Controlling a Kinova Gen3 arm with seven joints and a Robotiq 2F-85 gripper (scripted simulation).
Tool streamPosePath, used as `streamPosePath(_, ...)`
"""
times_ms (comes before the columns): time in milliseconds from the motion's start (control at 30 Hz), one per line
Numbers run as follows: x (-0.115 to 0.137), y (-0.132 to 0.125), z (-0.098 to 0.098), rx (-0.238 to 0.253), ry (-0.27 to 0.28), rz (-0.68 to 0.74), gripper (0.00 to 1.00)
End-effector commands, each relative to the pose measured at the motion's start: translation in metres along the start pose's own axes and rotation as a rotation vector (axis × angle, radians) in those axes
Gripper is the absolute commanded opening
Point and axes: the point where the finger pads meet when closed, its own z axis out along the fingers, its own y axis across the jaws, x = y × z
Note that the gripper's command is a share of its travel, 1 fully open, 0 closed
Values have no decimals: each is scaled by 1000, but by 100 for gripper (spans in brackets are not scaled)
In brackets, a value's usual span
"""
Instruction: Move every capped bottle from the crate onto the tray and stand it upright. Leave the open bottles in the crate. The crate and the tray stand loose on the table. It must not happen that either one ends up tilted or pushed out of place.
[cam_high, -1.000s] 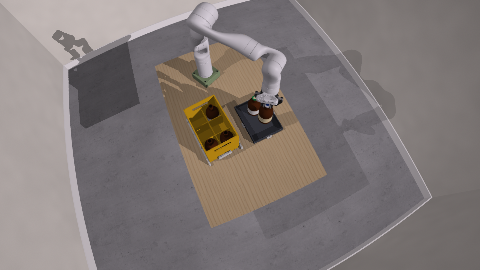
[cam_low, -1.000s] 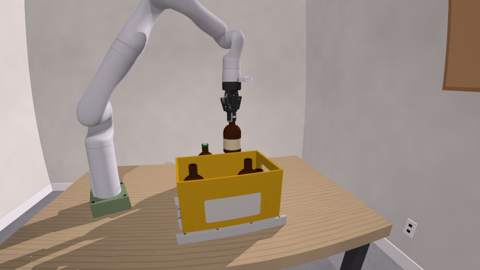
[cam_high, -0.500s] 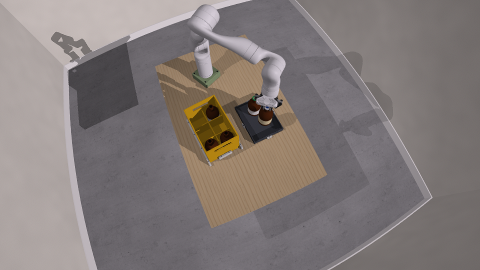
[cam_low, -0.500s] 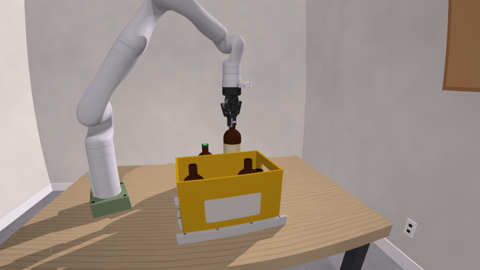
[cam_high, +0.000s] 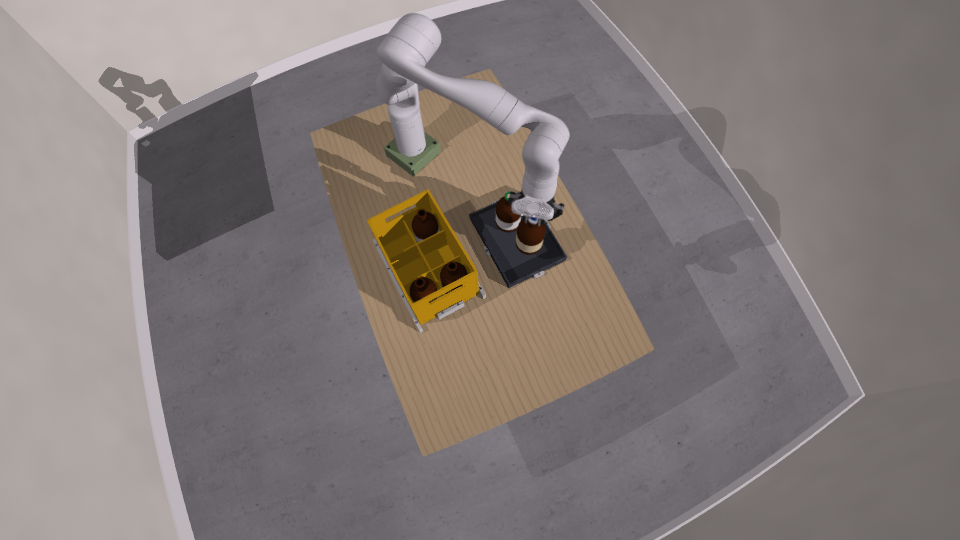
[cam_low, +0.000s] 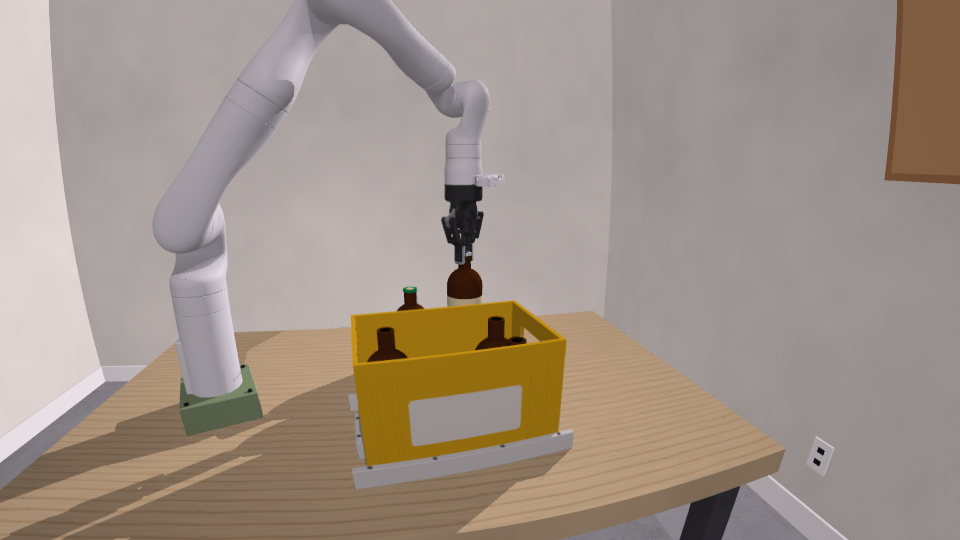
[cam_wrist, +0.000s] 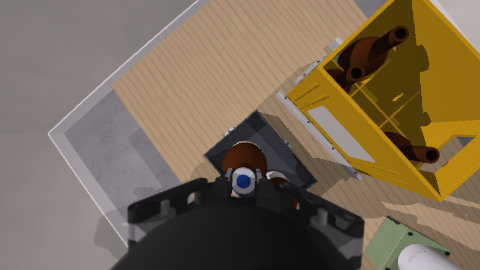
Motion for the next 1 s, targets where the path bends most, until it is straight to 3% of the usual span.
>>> streamPosePath(0, 1, 2, 9, -6, 5, 5, 0)
streamPosePath(200, 1, 1, 12, -2, 3, 2, 0)
streamPosePath(667, 1, 2, 40, -8, 6, 6, 0)
streamPosePath(967, 1, 1, 40, -4, 4, 4, 0)
